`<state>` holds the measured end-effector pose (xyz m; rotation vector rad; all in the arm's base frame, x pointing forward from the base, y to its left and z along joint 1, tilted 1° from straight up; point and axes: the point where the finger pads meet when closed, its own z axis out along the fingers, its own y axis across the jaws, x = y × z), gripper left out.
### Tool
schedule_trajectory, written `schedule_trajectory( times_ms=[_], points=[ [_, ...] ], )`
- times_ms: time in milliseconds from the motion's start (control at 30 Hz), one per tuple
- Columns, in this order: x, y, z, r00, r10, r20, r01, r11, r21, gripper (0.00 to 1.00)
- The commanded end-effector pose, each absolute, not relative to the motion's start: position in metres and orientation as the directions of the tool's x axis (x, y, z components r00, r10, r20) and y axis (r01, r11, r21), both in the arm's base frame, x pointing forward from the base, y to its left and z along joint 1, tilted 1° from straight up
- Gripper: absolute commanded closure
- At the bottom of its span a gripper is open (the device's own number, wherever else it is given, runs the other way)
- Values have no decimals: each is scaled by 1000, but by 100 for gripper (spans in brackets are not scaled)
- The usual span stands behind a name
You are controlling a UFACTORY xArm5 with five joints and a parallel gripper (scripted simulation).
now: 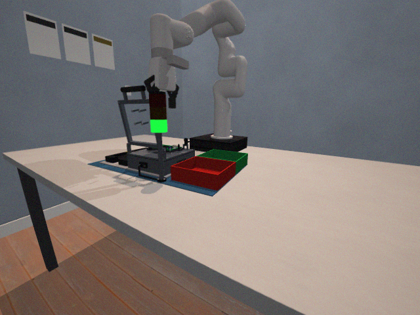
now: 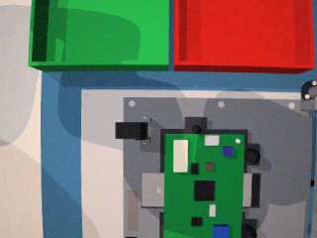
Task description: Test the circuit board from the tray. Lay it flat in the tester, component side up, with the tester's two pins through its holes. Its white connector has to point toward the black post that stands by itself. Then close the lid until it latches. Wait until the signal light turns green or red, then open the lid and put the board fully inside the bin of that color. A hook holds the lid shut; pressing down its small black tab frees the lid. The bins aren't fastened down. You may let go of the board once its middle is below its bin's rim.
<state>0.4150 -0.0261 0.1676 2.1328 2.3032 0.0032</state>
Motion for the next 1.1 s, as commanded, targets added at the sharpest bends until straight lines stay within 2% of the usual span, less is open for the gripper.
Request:
schedule_trajectory(
  times_ms=[0,500,1067],
  points=[
    [419,-26,139,-77,997,-2,997,77,11,0],
    [419,-25,81,-77,997,-1,997,77,11,0],
    [419,-25,74,-77,997,-1,997,77,11,0]
  ],
)
